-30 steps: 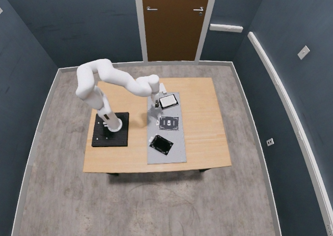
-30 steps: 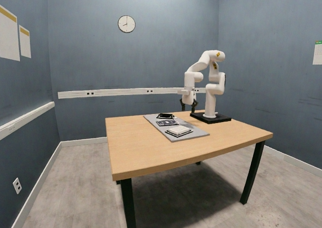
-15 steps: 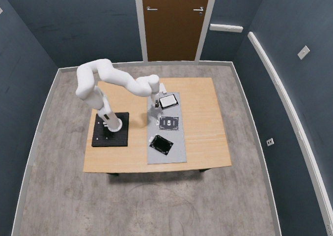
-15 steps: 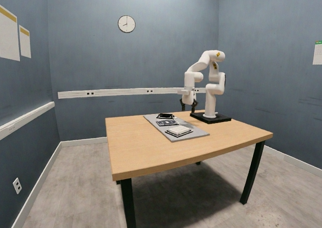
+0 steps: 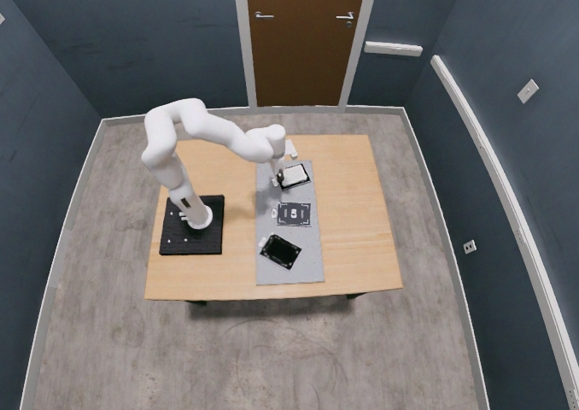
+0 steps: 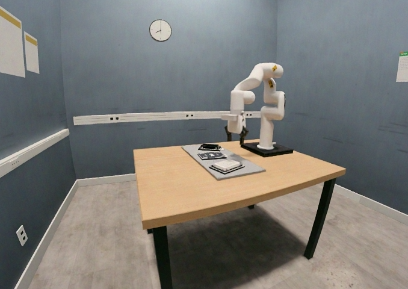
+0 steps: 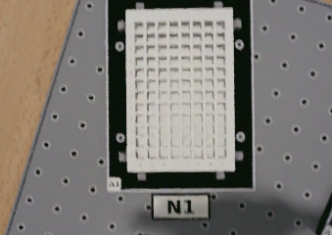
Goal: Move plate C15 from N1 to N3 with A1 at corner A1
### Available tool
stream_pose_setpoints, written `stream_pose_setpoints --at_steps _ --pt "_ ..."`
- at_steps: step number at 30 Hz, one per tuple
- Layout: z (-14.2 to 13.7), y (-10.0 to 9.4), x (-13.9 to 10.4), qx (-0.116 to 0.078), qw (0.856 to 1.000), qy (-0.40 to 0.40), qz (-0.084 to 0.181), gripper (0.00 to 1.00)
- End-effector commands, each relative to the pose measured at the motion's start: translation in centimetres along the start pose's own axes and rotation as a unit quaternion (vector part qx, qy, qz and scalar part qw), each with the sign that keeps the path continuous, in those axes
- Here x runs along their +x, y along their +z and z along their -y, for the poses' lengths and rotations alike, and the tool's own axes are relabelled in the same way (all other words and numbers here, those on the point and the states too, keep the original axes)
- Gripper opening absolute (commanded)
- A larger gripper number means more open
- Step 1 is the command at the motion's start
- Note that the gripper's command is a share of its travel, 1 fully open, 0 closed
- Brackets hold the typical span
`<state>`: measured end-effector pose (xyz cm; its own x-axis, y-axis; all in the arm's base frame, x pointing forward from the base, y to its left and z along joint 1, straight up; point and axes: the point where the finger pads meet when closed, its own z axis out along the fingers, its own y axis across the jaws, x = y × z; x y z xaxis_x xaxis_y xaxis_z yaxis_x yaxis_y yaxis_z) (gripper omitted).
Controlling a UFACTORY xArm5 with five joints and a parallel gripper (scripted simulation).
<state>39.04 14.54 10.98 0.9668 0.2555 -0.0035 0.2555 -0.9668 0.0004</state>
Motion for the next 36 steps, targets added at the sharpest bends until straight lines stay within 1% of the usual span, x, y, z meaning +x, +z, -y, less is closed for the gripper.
stream_pose_setpoints --at_steps 1,8,10,15,36 --pt "0.9 -0.1 3.2 0.0 1.0 0.0 -0.001 1.0" --pt "1.8 -0.1 6.5 0.0 1.0 0.0 -0.001 1.0" --pt "1.8 -0.1 6.5 0.0 1.0 0.0 -0.001 1.0" --pt "2.5 -0.1 8.9 0.0 1.0 0.0 -0.001 1.0" --pt "2.6 -0.1 9.1 0.0 1.0 0.0 -0.001 1.0"
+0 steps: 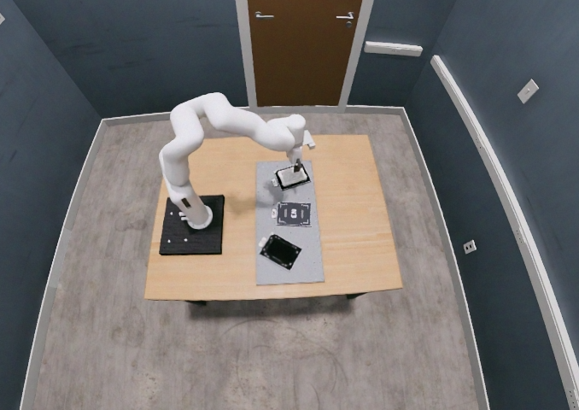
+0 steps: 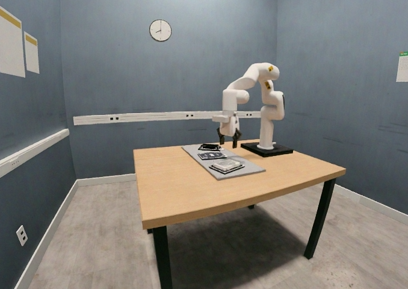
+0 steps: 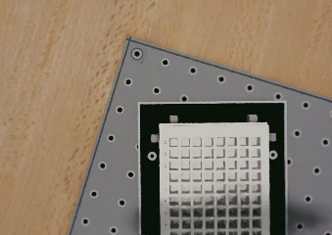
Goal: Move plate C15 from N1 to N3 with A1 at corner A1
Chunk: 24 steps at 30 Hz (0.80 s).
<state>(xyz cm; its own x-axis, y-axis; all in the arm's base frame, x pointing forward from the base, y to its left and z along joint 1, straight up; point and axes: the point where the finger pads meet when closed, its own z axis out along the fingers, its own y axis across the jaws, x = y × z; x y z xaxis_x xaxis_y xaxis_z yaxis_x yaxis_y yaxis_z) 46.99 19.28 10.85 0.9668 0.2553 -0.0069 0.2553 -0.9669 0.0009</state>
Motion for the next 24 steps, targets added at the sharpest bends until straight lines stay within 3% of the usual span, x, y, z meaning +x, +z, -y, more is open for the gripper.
stream_pose_setpoints --at_steps 1,24 --pt "0.0 0.0 0.2 0.0 1.0 0.0 -0.002 1.0" --pt "0.0 3.3 0.2 0.0 1.0 0.0 -0.002 1.0"
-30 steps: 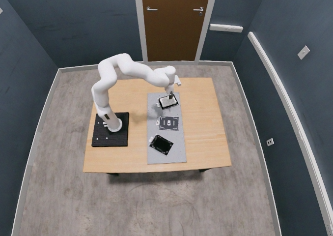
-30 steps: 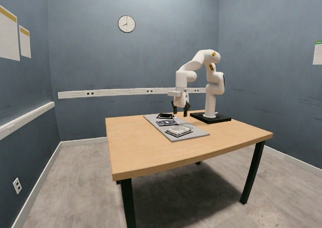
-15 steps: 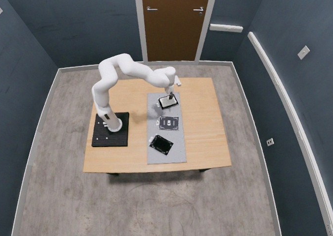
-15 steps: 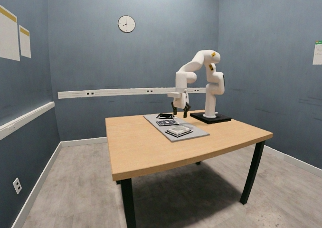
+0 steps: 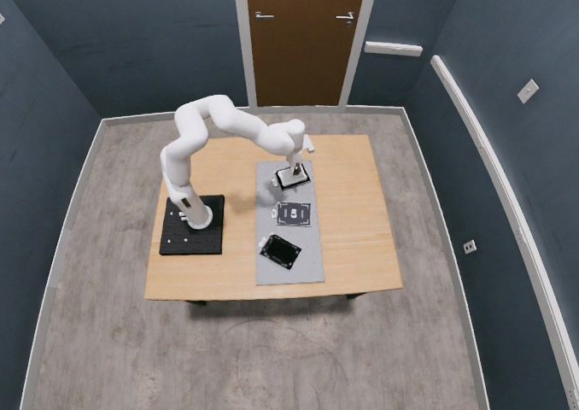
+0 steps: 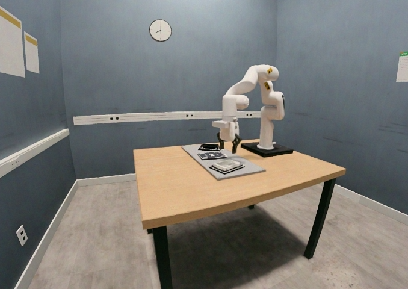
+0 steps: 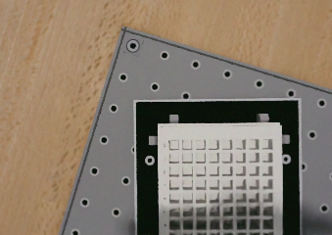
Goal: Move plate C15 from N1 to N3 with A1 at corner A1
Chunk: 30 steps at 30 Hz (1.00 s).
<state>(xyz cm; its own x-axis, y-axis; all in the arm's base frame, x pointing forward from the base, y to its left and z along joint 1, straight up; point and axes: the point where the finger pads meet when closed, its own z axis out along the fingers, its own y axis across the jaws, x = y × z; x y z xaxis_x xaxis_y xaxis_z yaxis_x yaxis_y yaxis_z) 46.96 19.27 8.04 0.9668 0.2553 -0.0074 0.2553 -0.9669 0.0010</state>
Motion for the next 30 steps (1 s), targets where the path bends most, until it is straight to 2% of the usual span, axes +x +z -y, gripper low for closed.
stream_pose_setpoints --at_steps 1,30 --pt "0.0 0.5 0.2 0.0 1.0 0.0 -0.003 1.0" --pt "0.0 5.0 0.2 0.0 1.0 0.0 -0.003 1.0"
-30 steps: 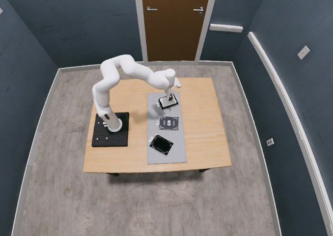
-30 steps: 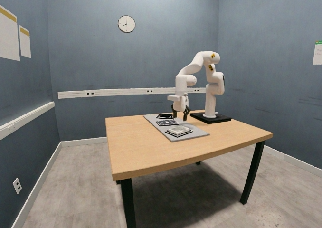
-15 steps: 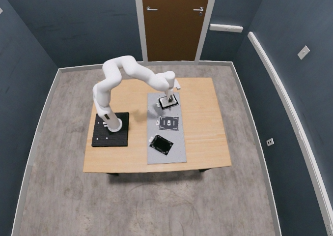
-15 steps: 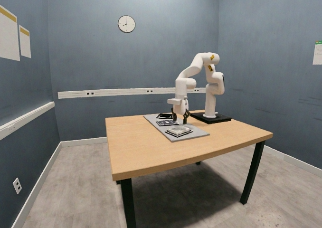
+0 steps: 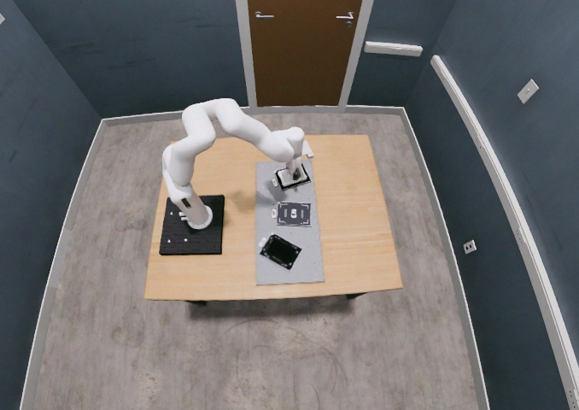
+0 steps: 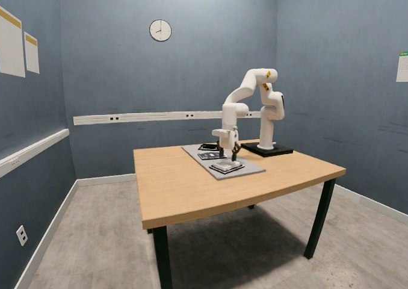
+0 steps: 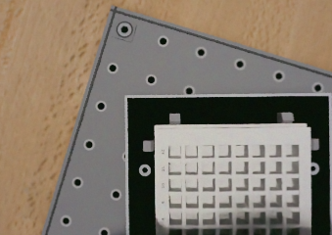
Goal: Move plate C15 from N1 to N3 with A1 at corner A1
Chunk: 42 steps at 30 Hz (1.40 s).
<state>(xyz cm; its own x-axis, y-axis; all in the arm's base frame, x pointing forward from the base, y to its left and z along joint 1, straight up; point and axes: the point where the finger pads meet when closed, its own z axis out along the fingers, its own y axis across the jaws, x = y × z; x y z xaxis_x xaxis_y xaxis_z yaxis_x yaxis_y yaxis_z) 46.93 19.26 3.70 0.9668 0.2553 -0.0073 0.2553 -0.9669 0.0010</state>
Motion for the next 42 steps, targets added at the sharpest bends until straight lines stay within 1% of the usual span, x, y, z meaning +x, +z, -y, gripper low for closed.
stream_pose_setpoints --at_steps 1,16,42 --pt "0.0 0.8 0.2 0.0 1.0 0.0 -0.002 1.0" --pt "0.0 0.9 0.2 0.0 1.0 0.0 -0.002 1.0" --pt "0.0 2.3 0.2 0.0 1.0 0.0 -0.002 1.0"
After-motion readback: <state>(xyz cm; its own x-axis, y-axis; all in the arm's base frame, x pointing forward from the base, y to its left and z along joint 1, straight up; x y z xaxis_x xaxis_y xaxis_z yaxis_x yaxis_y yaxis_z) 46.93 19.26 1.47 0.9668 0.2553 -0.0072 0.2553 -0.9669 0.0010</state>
